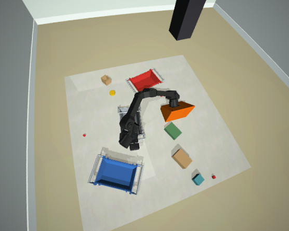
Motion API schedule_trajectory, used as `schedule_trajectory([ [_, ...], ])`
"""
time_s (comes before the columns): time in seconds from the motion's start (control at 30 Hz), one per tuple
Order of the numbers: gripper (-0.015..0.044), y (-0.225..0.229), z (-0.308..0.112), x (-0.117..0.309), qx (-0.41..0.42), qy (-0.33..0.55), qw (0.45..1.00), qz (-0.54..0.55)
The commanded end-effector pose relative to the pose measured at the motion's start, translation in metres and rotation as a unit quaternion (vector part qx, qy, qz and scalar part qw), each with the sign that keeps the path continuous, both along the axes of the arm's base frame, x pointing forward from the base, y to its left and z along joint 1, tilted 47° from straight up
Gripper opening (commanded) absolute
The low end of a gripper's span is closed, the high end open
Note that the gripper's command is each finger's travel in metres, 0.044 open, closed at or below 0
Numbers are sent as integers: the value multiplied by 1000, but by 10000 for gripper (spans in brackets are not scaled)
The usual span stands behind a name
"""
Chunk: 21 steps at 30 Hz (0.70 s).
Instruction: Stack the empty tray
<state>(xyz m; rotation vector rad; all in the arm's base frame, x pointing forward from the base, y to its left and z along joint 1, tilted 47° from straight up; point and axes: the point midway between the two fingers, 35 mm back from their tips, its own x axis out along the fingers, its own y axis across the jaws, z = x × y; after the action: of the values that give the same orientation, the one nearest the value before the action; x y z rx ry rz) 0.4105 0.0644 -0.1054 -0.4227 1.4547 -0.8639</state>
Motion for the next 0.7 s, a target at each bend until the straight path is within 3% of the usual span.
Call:
schedule_trajectory([
  [0.0,87,1,0,2,3,-7,1000,-1],
  [0.67,87,-40,-36,-3,2,-7,1000,-1],
])
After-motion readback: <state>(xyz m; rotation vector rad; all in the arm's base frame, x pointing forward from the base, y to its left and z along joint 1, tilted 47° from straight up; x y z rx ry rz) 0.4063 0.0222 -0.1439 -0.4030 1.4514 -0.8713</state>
